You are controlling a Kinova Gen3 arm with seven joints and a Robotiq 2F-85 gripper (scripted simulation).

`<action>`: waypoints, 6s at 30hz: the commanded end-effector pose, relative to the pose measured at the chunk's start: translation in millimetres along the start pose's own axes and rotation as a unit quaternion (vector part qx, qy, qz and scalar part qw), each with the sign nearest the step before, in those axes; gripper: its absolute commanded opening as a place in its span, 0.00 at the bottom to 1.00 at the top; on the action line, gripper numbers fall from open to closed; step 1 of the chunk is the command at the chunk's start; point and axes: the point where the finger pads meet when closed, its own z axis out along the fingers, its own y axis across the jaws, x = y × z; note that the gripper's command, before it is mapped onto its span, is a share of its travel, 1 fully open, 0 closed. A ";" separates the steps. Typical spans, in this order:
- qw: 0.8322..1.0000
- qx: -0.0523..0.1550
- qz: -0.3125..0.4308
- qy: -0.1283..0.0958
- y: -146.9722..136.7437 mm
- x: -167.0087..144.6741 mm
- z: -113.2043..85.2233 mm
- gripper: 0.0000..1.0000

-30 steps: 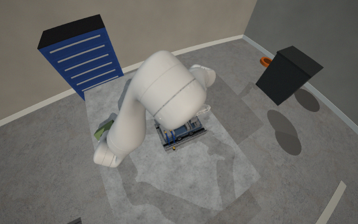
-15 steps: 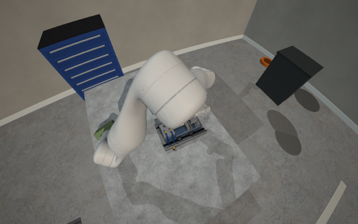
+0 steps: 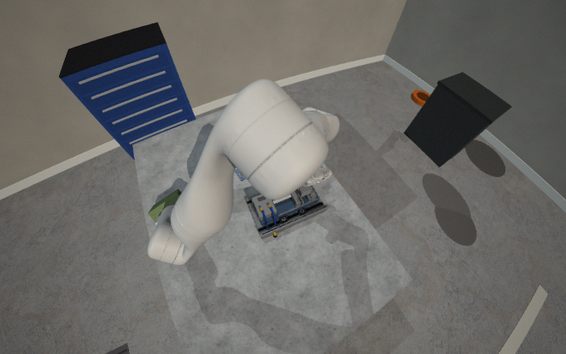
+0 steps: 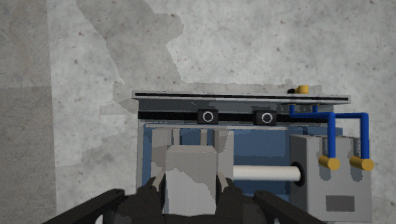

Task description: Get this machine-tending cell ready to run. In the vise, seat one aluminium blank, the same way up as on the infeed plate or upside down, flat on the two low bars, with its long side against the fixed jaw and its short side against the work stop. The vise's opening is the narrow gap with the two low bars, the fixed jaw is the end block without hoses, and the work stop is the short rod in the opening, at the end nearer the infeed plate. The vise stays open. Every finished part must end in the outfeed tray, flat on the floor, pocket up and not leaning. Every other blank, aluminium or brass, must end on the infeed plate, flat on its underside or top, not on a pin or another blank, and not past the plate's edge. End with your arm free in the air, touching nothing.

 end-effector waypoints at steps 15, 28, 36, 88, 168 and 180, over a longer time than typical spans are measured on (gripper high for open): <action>1.000 0.000 0.000 0.000 0.1 0.0 3.3 0.00; 1.000 0.000 0.000 0.000 0.1 0.0 3.3 0.00; 1.000 0.000 0.000 0.000 0.1 0.0 3.3 0.00; 1.000 0.000 0.000 0.000 0.0 0.1 7.7 0.00; 1.000 0.000 0.000 0.000 0.0 0.1 22.8 0.00; 1.000 0.000 0.000 0.000 0.0 0.1 22.8 0.00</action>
